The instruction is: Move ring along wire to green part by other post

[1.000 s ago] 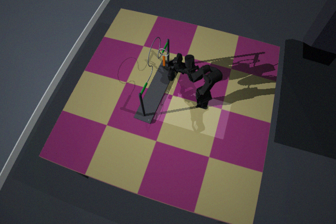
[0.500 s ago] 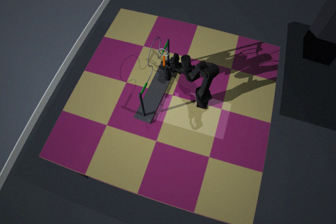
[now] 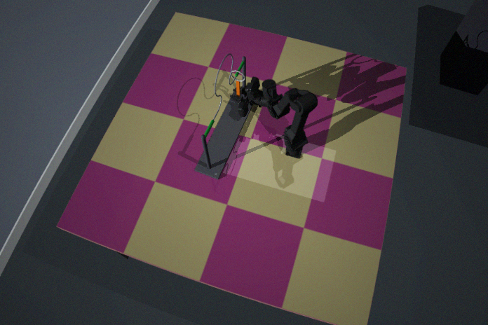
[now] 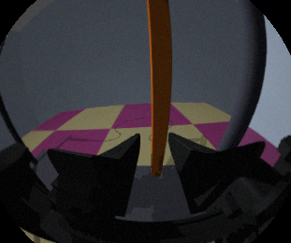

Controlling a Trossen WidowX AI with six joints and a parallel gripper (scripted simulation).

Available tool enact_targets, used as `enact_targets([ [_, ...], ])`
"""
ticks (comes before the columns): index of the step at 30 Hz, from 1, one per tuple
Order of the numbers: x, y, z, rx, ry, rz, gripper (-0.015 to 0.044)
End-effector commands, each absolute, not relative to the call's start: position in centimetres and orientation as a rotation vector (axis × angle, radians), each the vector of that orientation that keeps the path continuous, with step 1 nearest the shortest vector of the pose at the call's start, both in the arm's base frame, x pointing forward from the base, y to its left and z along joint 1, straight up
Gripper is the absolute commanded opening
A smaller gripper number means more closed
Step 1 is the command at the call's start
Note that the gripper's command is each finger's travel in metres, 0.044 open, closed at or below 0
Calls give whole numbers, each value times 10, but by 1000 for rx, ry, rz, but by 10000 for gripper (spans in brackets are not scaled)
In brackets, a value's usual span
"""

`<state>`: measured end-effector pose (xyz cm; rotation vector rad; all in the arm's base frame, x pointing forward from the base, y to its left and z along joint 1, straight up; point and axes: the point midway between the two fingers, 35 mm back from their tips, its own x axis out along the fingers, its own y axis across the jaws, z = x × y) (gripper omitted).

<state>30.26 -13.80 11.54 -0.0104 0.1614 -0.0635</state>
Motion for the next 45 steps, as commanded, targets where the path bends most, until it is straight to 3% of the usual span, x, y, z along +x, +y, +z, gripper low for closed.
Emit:
enact_targets([
  [1,303,-139,116,-7,158,-68,160],
  [2,303,-139,116,-7,158,-68,160],
  [14,303,-138,115,-10,161,-63,-150],
  [45,302,-140,137,-7,160,-63,-150],
])
